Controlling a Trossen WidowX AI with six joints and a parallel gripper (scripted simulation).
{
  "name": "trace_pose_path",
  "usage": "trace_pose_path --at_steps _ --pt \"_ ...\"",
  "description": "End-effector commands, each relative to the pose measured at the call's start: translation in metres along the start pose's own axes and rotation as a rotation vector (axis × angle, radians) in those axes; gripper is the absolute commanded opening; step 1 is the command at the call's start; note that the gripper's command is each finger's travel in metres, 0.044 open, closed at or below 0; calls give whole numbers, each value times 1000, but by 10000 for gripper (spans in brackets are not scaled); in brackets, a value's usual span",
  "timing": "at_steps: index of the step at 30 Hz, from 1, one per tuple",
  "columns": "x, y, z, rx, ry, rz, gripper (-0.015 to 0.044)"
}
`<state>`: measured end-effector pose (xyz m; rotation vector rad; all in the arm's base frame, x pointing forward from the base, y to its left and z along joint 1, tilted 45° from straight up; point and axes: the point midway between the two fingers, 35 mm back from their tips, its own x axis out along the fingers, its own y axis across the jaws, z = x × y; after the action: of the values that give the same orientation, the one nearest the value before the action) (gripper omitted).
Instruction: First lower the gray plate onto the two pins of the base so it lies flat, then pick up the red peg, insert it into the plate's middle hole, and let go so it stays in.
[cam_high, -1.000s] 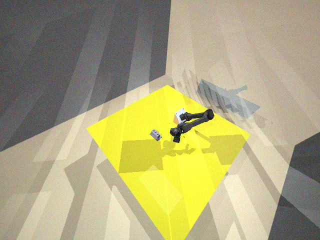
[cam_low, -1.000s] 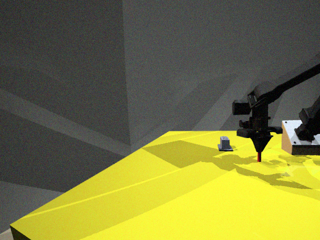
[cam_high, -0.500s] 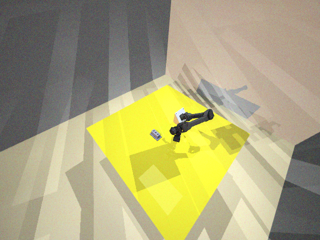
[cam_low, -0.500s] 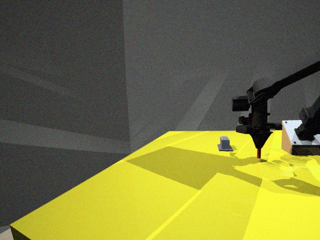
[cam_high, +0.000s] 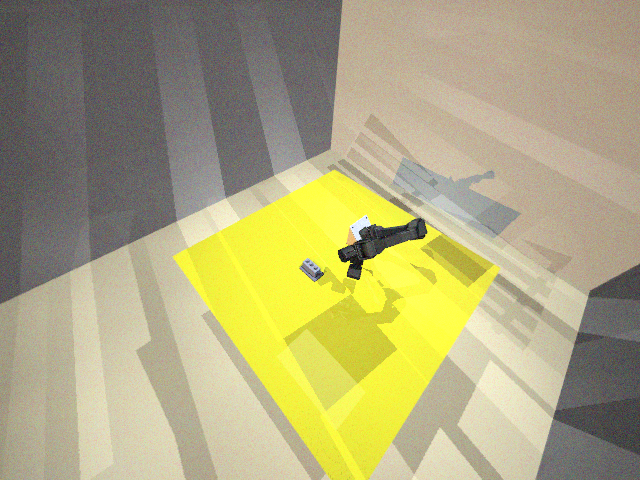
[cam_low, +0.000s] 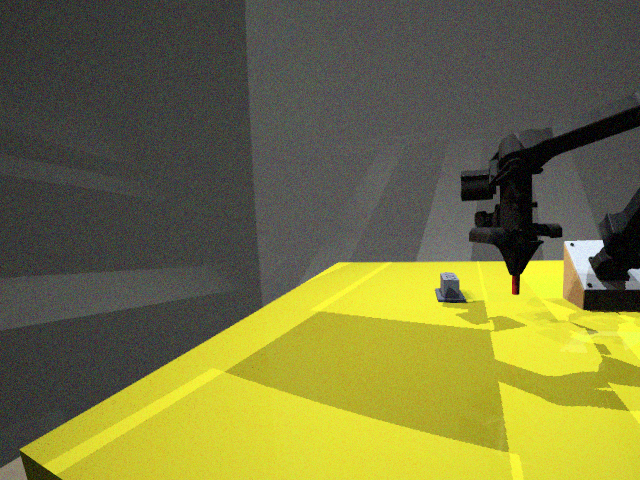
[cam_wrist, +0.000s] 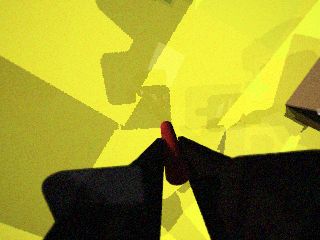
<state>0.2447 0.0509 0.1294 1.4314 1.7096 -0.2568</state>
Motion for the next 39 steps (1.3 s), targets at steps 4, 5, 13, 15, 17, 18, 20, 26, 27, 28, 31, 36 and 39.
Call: trace_pose_path --at_steps 4,5,13,15,17,18,20,26,27,28,31,36,39 --pt "-9 1 1 0 1 0 0" --pt "-10 1 2 0 0 0 0" --pt "-13 9 23 2 -3 0 0" --pt "-14 11 28 -1 -5 2 0" --pt "-15 12 34 -4 -7 3 0" --pt "-15 13 37 -6 -8 4 0" --pt "-16 14 42 -9 -9 6 0" --pt "-18 18 60 -13 -13 7 0" --pt "-18 19 63 -13 -13 7 0" --pt "-18 19 65 -13 -13 7 0" --pt "-19 21 74 -12 -13 6 0" --pt "-20 23 89 -11 -13 5 0" --pt "-20 23 98 -11 -13 5 0"
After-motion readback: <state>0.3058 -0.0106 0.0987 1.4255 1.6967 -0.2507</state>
